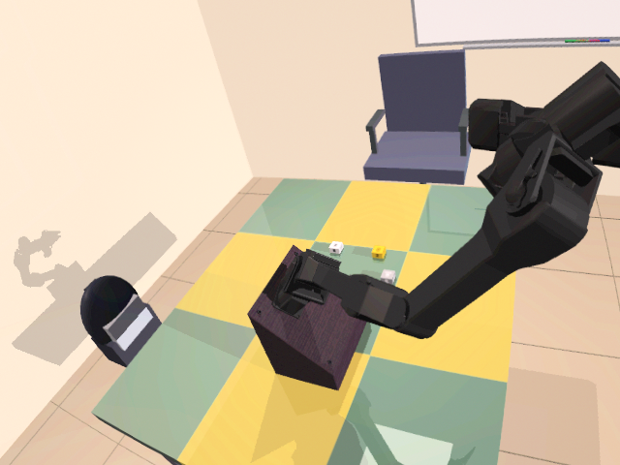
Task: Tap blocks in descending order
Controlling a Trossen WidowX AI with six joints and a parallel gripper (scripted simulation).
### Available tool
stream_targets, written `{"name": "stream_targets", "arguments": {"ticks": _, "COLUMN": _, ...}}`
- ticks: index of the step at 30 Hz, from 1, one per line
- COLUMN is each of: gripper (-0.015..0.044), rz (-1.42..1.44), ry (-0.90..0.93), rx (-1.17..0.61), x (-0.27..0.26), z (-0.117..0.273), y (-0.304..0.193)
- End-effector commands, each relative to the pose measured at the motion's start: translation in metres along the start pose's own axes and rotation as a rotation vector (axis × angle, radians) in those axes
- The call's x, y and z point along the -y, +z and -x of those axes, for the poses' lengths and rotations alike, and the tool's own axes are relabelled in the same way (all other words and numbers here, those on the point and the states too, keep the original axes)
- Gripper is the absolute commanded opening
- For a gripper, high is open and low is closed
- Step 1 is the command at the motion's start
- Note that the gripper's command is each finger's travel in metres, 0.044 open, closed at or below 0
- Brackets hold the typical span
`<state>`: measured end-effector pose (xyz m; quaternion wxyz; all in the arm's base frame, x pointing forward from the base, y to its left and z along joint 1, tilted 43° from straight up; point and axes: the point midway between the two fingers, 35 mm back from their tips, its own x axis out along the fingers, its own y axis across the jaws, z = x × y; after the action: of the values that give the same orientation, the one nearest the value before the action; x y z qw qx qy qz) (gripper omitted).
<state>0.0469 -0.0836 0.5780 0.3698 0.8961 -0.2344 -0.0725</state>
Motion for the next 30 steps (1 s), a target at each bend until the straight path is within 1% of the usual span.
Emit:
{"name": "stream_targets", "arguments": {"ticks": 1, "gripper": 0.04, "rz": 0.019, "ry": -0.004, "rx": 0.007, "x": 0.002, "z": -0.003, "y": -0.001}}
{"name": "stream_targets", "arguments": {"ticks": 2, "gripper": 0.04, "rz": 0.074, "ry": -0.015, "rx": 0.027, "x": 0.009, "z": -0.012, "y": -0.002}}
{"name": "stream_targets", "arguments": {"ticks": 5, "gripper": 0.04, "rz": 0.391, "ry": -0.094, "rx": 0.135, "x": 0.049, "z": -0.06, "y": -0.005}}
{"name": "stream_targets", "arguments": {"ticks": 10, "gripper": 0.04, "rz": 0.739, "ry": -0.216, "rx": 0.237, "x": 0.096, "z": -0.111, "y": 0.006}}
{"name": "stream_targets", "arguments": {"ticks": 14, "gripper": 0.04, "rz": 1.114, "ry": -0.394, "rx": 0.322, "x": 0.15, "z": -0.16, "y": 0.033}}
{"name": "stream_targets", "arguments": {"ticks": 17, "gripper": 0.04, "rz": 1.376, "ry": -0.552, "rx": 0.359, "x": 0.189, "z": -0.188, "y": 0.063}}
{"name": "stream_targets", "arguments": {"ticks": 20, "gripper": 0.04, "rz": 1.605, "ry": -0.717, "rx": 0.371, "x": 0.223, "z": -0.207, "y": 0.095}}
{"name": "stream_targets", "arguments": {"ticks": 24, "gripper": 0.04, "rz": 1.88, "ry": -0.962, "rx": 0.349, "x": 0.265, "z": -0.222, "y": 0.144}}
{"name": "stream_targets", "arguments": {"ticks": 27, "gripper": 0.04, "rz": 2.073, "ry": -1.175, "rx": 0.295, "x": 0.294, "z": -0.225, "y": 0.185}}
{"name": "stream_targets", "arguments": {"ticks": 30, "gripper": 0.04, "rz": 2.245, "ry": -1.411, "rx": 0.2, "x": 0.321, "z": -0.22, "y": 0.229}}
